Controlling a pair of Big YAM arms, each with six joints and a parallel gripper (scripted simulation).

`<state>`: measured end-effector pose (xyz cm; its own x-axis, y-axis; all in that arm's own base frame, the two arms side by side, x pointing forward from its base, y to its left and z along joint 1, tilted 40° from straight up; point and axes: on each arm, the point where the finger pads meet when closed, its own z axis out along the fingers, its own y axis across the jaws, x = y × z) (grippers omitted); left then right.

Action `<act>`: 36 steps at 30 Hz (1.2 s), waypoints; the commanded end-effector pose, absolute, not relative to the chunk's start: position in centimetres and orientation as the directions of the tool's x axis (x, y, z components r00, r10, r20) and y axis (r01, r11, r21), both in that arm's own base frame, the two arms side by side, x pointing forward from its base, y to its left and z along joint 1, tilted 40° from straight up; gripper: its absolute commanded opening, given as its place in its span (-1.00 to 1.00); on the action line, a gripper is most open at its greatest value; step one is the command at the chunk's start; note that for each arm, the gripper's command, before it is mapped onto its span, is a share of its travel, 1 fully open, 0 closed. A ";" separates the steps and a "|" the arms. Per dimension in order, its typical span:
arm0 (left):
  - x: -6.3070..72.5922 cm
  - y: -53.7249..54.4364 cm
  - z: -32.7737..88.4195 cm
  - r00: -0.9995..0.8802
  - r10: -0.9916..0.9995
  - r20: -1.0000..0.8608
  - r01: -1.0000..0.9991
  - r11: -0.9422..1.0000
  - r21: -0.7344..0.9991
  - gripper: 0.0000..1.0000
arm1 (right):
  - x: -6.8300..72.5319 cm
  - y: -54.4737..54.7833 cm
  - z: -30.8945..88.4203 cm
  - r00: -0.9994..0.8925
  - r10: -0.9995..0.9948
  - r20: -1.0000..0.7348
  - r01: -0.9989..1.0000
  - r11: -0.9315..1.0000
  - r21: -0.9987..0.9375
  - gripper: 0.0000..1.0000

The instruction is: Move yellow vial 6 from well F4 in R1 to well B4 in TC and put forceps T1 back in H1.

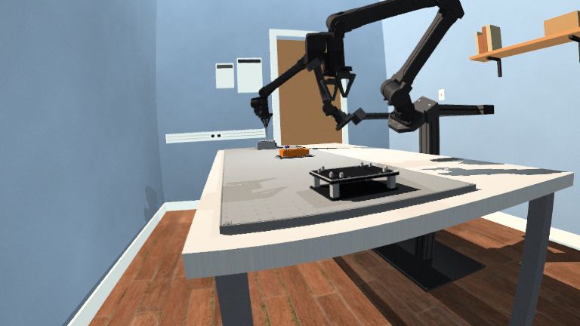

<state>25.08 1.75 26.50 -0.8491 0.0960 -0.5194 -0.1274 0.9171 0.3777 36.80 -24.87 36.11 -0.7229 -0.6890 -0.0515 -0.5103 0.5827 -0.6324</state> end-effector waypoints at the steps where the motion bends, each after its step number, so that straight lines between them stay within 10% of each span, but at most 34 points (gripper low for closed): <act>1: 25.5 1.5 27.7 -0.834 0.085 -0.546 -0.144 0.920 0.364 1.00 | 37.1 -24.9 36.8 -0.720 -0.692 -0.055 -0.499 0.571 -0.651 -0.79; 36: 25.5 1.5 27.7 -0.834 0.085 -0.546 -0.144 0.920 0.364 1.00 | 37.4 -25.5 36.0 -0.723 -0.689 -0.049 -0.501 0.572 -0.649 -0.78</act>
<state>25.08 1.75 26.50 -0.8491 0.0960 -0.5194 -0.1274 0.9171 0.3777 37.23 -25.17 35.50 -0.7238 -0.6882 -0.0503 -0.5096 0.5822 -0.6335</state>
